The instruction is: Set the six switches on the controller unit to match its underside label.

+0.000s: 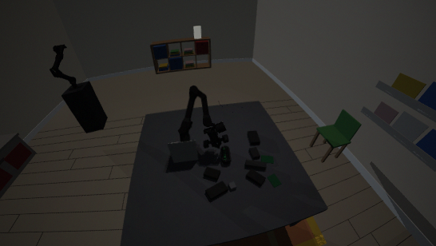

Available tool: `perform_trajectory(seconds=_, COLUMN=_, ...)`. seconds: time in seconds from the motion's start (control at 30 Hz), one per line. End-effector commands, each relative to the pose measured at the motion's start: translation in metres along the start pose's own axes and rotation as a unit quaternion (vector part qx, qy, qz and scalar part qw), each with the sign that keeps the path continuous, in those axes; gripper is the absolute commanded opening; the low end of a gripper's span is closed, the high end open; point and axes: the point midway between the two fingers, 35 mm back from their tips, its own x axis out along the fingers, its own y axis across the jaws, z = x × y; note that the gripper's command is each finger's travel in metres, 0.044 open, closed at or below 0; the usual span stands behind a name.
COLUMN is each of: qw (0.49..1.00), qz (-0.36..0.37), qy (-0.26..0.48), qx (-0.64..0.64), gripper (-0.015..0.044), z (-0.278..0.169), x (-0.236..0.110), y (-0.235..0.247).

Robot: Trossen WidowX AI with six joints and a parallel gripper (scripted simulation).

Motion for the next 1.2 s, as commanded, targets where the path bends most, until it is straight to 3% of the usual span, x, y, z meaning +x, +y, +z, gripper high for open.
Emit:
perform_trajectory(seconds=0.0, qw=1.000, qz=0.005, qy=0.002, qx=0.007, gripper=0.0000, z=-0.002, x=0.006, y=0.006)
perform_trajectory(seconds=1.17, qw=1.000, qz=0.005, qy=0.000, qx=0.008, gripper=0.0000, z=-0.001, x=0.042, y=0.017)
